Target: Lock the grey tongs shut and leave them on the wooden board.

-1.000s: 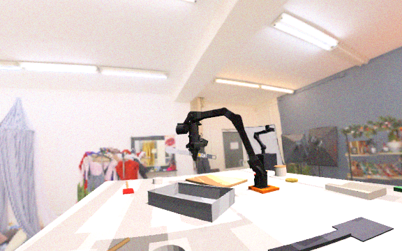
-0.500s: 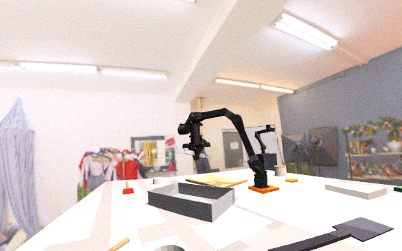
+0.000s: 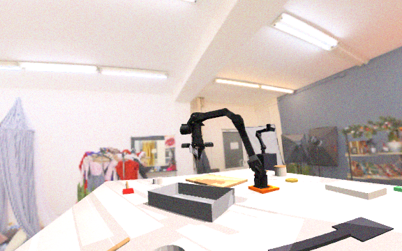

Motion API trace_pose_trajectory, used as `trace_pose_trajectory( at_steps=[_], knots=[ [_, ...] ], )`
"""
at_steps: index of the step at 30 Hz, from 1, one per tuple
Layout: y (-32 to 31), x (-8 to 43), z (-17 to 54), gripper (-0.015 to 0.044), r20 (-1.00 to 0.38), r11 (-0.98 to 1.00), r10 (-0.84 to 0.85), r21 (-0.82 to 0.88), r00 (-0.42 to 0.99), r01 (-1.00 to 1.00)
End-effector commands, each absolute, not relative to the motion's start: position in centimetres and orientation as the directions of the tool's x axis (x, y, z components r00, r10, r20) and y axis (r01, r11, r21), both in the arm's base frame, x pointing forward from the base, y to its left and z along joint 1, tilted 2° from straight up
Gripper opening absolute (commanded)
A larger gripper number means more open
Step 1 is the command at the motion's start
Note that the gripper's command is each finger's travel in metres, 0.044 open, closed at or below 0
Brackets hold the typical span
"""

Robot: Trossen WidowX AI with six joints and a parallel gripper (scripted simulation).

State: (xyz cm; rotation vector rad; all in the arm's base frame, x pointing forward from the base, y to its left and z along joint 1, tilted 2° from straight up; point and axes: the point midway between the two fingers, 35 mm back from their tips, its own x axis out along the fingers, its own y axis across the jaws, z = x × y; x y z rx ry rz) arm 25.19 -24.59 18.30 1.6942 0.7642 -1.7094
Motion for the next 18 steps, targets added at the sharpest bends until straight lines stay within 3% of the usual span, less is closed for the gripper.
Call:
trace_pose_trajectory(
  at_steps=[1,18],
  knots=[
    [-25.0,24.8,18.3,-0.0150,-1.000,-0.563,-0.028,0.014,-0.002,0.827],
    [-26.4,23.0,18.3,-0.0150,-1.000,-0.070,-0.030,-0.002,-0.004,0.998]
  ],
)
